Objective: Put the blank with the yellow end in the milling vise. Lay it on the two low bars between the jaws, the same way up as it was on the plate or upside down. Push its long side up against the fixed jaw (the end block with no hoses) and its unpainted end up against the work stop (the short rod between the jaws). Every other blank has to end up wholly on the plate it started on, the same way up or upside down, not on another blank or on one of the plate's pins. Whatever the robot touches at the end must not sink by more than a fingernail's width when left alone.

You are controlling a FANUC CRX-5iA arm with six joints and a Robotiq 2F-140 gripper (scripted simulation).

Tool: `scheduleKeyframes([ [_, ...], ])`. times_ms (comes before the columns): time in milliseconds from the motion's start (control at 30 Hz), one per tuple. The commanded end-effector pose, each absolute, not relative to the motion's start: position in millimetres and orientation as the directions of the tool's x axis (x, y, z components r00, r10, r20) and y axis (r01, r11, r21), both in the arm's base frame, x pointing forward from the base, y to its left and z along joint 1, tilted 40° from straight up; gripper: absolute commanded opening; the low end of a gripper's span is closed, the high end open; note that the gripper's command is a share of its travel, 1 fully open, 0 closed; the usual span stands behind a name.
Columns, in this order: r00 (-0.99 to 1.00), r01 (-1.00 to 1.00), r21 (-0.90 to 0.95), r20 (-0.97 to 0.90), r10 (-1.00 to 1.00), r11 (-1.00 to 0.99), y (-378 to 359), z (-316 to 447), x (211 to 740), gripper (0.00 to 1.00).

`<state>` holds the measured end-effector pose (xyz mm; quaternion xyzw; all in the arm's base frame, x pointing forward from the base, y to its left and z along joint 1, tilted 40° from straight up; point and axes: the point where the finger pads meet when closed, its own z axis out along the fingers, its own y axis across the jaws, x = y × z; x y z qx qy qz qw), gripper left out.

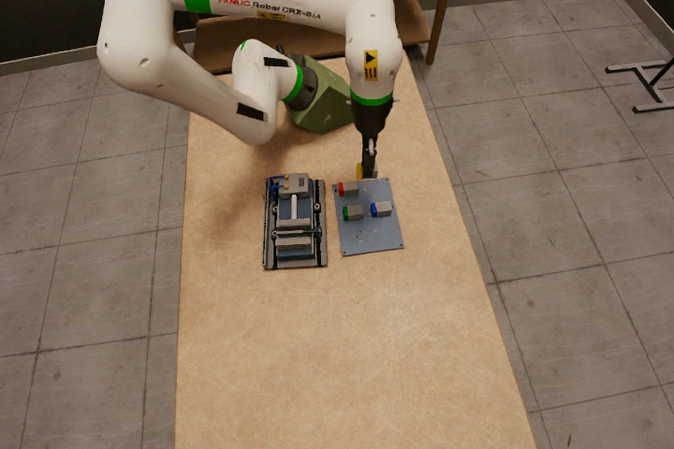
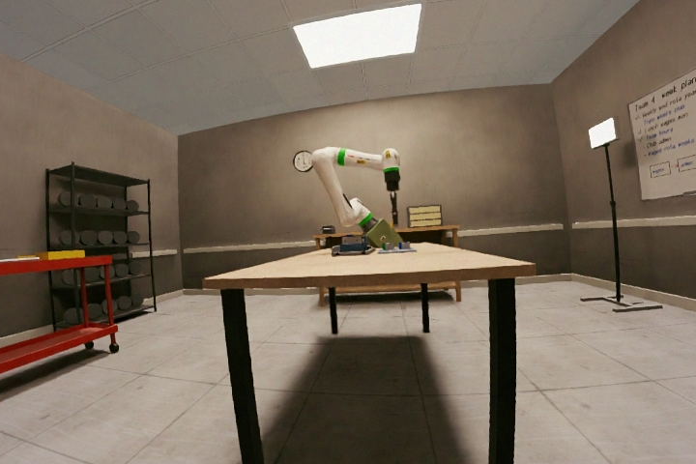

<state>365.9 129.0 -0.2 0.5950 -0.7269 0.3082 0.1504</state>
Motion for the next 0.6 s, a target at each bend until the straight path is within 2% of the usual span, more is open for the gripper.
scheduleKeyframes([
  [0,-0.246,-0.958,-0.27,0.584,-0.773,0.101,127.5,2.1,367.3,0.1],
  [567,-0.247,-0.957,-0.27,0.584,-0.773,0.102,96.2,29.0,381.7,0.1],
])
